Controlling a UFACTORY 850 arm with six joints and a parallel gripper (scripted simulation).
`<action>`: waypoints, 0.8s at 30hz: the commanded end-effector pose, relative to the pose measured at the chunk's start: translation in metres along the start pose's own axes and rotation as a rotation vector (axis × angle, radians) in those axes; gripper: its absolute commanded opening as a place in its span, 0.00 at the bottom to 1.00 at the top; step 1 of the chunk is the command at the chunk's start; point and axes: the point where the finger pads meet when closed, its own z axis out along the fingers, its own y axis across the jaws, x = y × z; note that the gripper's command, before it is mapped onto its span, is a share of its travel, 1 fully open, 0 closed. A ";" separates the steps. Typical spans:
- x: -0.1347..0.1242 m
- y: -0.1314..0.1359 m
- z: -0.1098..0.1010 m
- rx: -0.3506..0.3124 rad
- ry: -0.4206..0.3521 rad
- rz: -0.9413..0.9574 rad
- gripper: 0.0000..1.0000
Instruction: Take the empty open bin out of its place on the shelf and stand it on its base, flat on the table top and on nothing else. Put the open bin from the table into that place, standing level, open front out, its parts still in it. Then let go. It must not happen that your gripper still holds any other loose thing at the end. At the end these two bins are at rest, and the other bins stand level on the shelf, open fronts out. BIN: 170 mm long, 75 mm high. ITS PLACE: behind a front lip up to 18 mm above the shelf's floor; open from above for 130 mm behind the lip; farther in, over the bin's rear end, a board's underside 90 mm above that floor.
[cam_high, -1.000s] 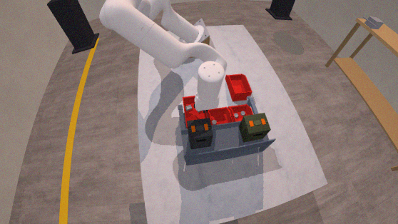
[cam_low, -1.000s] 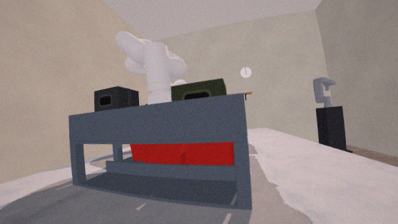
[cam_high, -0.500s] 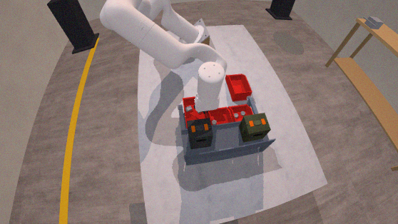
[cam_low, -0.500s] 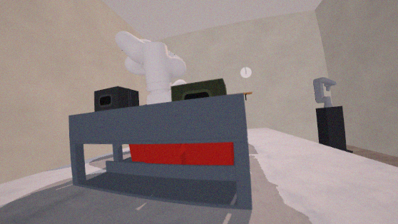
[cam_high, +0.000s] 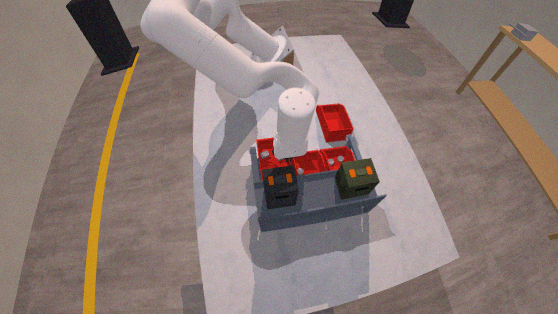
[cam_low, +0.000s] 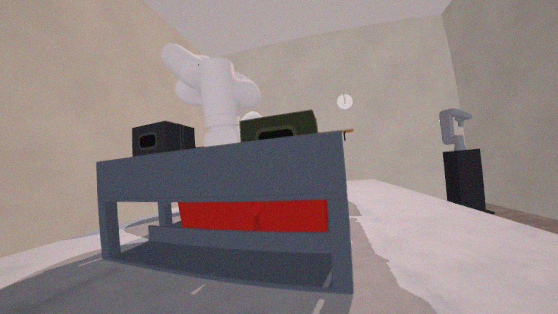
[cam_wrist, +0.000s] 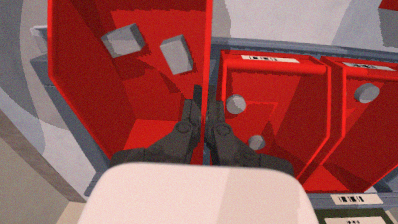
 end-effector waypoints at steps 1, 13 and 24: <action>-0.002 0.000 -0.001 0.000 -0.004 0.001 0.00; -0.006 0.000 -0.001 0.000 -0.010 0.001 0.00; -0.006 0.000 -0.001 0.000 -0.010 0.001 0.00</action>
